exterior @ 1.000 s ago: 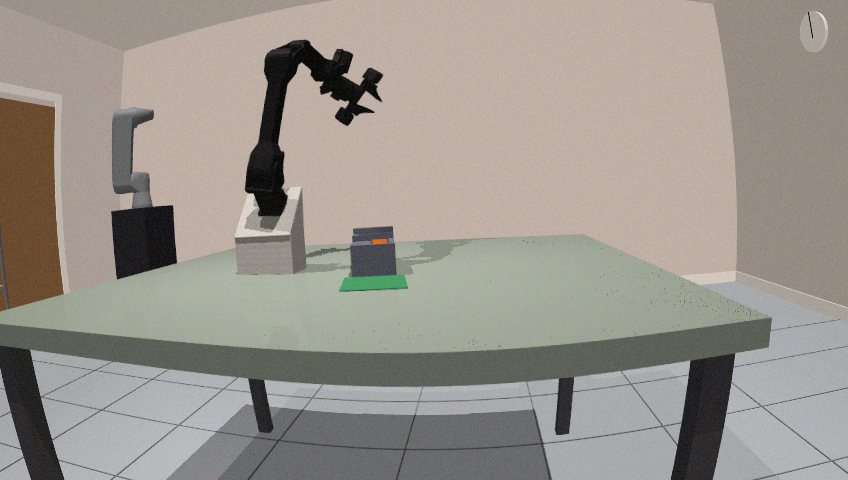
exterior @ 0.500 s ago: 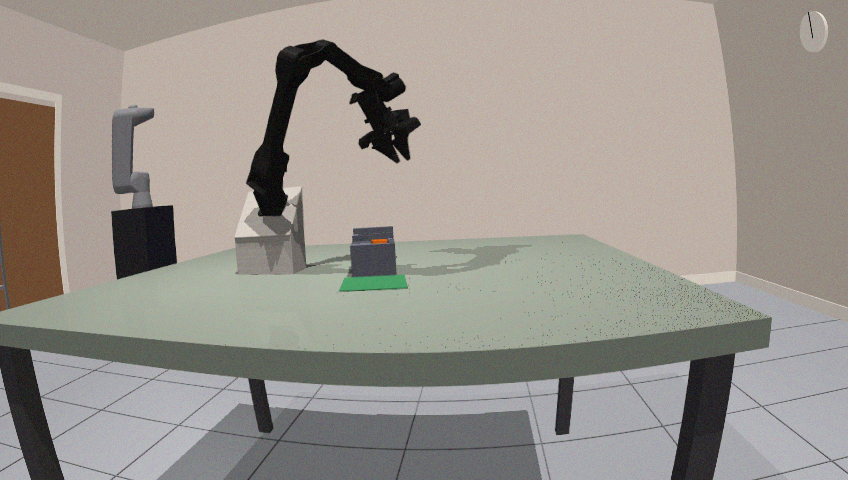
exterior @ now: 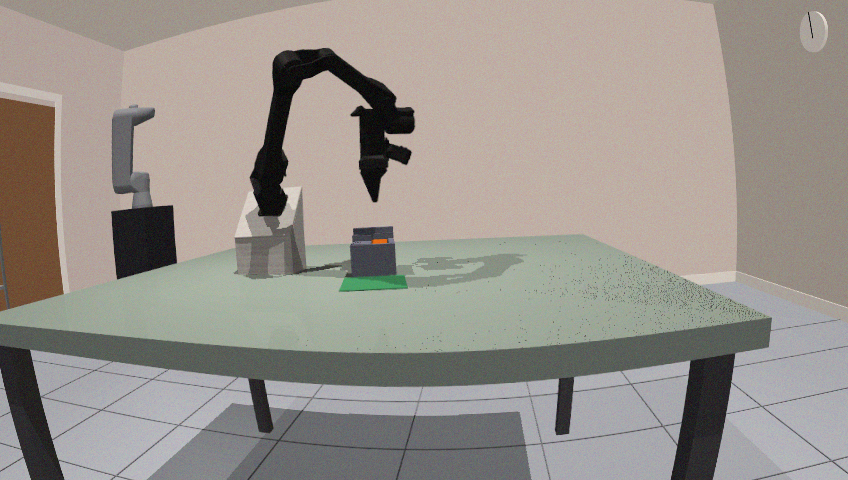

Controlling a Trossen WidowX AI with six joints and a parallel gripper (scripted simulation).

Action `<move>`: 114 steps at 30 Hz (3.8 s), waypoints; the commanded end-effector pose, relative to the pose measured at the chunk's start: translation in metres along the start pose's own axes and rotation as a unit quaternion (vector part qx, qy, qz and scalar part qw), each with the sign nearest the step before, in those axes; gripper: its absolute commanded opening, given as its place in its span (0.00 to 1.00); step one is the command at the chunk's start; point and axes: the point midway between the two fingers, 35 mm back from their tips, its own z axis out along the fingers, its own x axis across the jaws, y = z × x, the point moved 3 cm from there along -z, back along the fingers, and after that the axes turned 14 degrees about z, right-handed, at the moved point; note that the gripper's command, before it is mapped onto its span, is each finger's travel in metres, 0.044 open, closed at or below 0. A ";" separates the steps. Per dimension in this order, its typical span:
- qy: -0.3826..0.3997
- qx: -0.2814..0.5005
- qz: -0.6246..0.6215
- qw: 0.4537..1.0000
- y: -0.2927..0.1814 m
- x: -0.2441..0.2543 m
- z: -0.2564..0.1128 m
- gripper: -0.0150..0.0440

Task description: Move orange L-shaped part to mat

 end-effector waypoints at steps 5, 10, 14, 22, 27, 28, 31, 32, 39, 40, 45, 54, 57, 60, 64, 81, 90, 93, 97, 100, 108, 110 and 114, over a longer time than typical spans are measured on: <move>-0.005 0.003 0.009 1.000 0.000 -0.003 0.037 0.56; -0.008 0.003 0.010 1.000 -0.003 -0.006 0.075 0.56; -0.008 0.003 0.010 1.000 -0.003 -0.006 0.075 0.56; -0.008 0.003 0.010 1.000 -0.003 -0.006 0.085 0.56; -0.008 0.003 0.010 1.000 -0.003 -0.006 0.093 0.56; -0.008 0.003 0.010 1.000 -0.003 -0.006 0.095 0.56; -0.008 0.003 0.010 1.000 -0.003 -0.006 0.100 0.56; -0.008 0.003 0.010 1.000 -0.003 -0.006 0.101 0.56; -0.009 0.003 0.010 1.000 -0.004 -0.007 0.111 0.56; -0.009 0.003 0.010 1.000 -0.004 -0.007 0.111 0.56; -0.009 0.003 0.010 1.000 -0.004 -0.007 0.111 0.56; -0.005 0.002 0.010 1.000 -0.003 -0.005 0.110 0.56; -0.005 0.002 0.010 1.000 -0.004 -0.004 0.109 0.56; -0.006 0.003 0.010 1.000 -0.005 0.000 0.104 0.56; -0.008 0.003 0.010 1.000 -0.006 0.005 0.098 0.56; -0.004 -0.004 0.009 1.000 0.000 -0.002 0.004 0.56; -0.004 -0.004 0.009 1.000 0.000 -0.002 0.004 0.56; -0.004 -0.004 0.009 1.000 0.000 -0.002 0.004 0.56; -0.004 -0.004 0.009 1.000 0.000 -0.002 0.004 0.56; -0.004 -0.004 0.009 1.000 0.000 -0.002 0.004 0.56; -0.003 -0.004 0.097 0.995 0.004 -0.010 0.003 0.73; -0.003 -0.003 0.190 0.982 0.008 -0.019 0.003 0.73; -0.004 -0.002 0.408 0.913 0.016 -0.040 0.001 0.73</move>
